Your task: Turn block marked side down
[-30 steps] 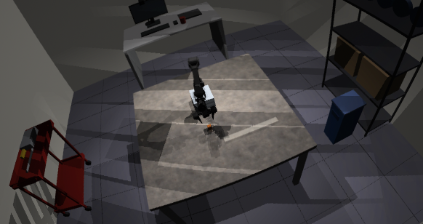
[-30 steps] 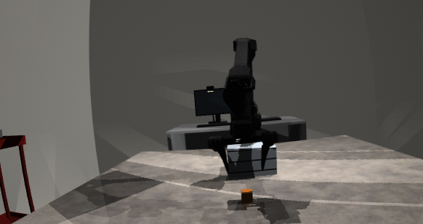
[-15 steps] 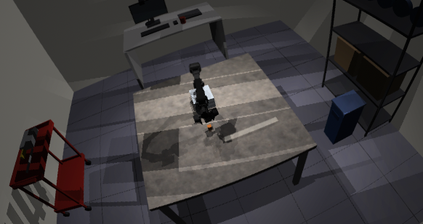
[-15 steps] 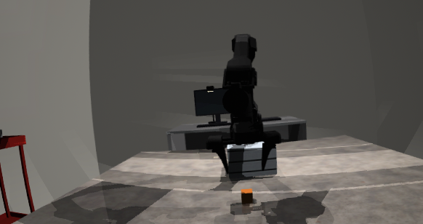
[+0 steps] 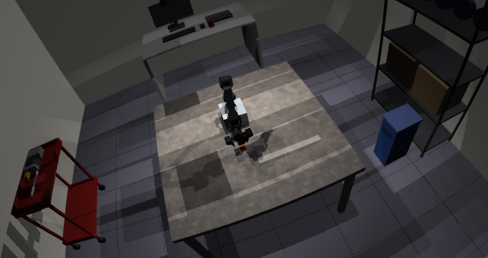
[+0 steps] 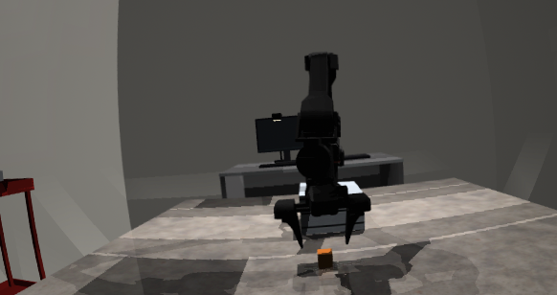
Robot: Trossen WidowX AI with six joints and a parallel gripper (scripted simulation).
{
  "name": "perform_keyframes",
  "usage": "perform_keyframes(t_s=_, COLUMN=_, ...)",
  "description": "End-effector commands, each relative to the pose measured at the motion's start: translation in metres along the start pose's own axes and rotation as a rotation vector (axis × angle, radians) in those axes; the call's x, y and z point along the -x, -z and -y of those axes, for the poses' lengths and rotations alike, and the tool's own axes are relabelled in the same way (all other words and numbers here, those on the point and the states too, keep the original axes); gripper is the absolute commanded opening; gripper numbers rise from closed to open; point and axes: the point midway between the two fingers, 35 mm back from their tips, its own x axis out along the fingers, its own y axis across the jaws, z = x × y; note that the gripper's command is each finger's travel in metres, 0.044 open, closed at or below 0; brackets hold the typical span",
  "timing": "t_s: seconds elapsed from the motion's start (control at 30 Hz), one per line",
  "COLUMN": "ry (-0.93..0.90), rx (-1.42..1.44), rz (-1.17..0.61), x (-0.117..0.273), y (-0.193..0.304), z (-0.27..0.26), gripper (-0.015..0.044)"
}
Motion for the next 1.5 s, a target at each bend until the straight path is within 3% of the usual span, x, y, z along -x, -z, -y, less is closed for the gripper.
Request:
perform_keyframes(t_s=0.0, ry=0.004, rx=-0.003, rz=-0.001, x=-0.006, y=0.000, z=0.001, gripper=0.0440)
perform_keyframes(t_s=0.53, ry=0.004, rx=-0.003, rz=-0.001, x=-0.030, y=0.001, z=0.001, gripper=0.0440)
perform_keyframes(t_s=0.93, ry=0.004, rx=-0.003, rz=-0.001, x=-0.030, y=0.001, z=0.001, gripper=0.0125)
perform_keyframes(t_s=1.47, ry=0.004, rx=-0.003, rz=-0.001, x=-0.029, y=0.001, z=0.001, gripper=0.0000)
